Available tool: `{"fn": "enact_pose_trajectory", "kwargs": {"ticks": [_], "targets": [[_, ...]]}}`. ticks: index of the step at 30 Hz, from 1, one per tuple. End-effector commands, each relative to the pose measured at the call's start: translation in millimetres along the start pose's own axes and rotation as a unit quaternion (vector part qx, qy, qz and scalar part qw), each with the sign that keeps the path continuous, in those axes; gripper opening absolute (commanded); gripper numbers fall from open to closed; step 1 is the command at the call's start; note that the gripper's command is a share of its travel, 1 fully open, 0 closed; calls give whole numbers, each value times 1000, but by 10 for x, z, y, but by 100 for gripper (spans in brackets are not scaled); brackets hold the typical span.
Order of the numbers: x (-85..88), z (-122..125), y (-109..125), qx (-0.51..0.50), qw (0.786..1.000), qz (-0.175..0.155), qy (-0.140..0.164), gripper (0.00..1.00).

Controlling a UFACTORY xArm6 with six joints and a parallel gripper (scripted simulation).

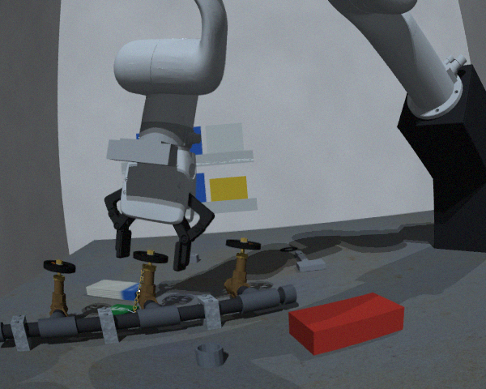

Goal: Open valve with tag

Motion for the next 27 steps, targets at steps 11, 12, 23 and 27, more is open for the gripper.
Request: {"fn": "enact_pose_trajectory", "kwargs": {"ticks": [11, 12, 23, 27], "targets": [[4, 5, -7, -335, 942, 1, 2, 100], [4, 3, -7, -358, 934, 1, 4, 100], [3, -14, -8, -583, 812, 9, 15, 100], [3, -22, -10, -661, 750, 14, 20, 100]]}}
Point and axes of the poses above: the point where the finger pads meet when closed, its own x axis back along the fingers, its own z axis across the jaws, y = z × x, the point moved 6 cm from there along x, back along the fingers, and after that the axes turned 12 degrees about -x, right-handed, at the moved point
